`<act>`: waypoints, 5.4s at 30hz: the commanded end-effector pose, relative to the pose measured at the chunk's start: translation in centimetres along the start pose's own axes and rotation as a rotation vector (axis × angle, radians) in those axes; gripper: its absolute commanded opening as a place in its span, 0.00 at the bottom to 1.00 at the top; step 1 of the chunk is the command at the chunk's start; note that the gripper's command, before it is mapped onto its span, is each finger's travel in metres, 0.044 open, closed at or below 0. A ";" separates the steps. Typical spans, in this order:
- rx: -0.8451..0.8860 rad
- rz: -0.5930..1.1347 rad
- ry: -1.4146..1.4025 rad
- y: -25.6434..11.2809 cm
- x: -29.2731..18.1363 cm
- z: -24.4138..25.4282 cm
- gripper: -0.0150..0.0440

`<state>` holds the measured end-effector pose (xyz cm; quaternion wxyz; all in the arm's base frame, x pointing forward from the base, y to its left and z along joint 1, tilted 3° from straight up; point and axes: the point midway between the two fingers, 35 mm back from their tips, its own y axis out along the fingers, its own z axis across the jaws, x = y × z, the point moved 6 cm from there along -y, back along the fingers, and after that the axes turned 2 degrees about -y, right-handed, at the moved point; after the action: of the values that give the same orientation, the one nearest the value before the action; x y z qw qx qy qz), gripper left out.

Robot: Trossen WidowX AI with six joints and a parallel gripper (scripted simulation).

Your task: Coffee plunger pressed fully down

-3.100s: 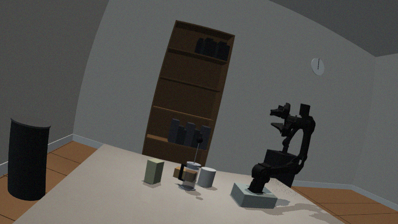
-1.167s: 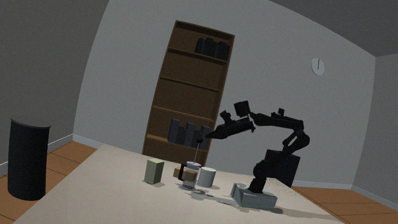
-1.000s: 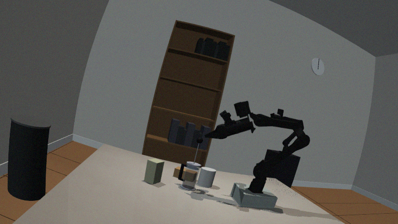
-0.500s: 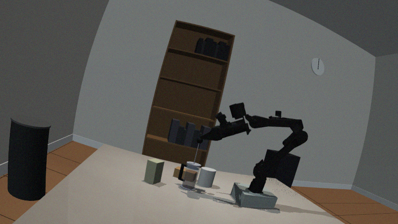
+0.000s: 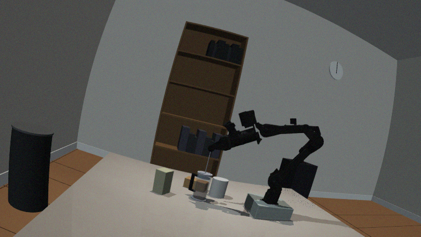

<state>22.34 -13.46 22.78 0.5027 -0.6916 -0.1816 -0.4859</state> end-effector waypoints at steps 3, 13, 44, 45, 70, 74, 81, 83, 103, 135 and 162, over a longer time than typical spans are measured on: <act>0.001 0.007 0.004 0.2 -0.3 0.0 0.60; 0.001 0.007 0.004 0.2 -0.3 0.0 0.45; 0.001 0.006 0.004 3.0 -3.5 0.1 0.45; 0.001 0.006 0.004 3.1 -3.6 0.1 0.45; 0.001 0.006 0.004 5.8 -6.8 0.3 0.45; 0.001 0.006 0.004 6.3 -7.1 0.3 0.45; 0.001 0.005 0.004 7.2 -7.1 0.4 0.45; 0.001 0.005 0.004 7.3 -7.0 0.4 0.45; 0.001 0.005 0.004 7.9 -6.4 0.4 0.45; 0.001 0.004 0.004 8.3 -5.9 0.4 0.45; 0.001 -0.018 -0.002 8.1 -5.4 0.3 0.93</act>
<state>26.03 -15.36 13.92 0.4981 -0.6899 -0.1890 -0.4901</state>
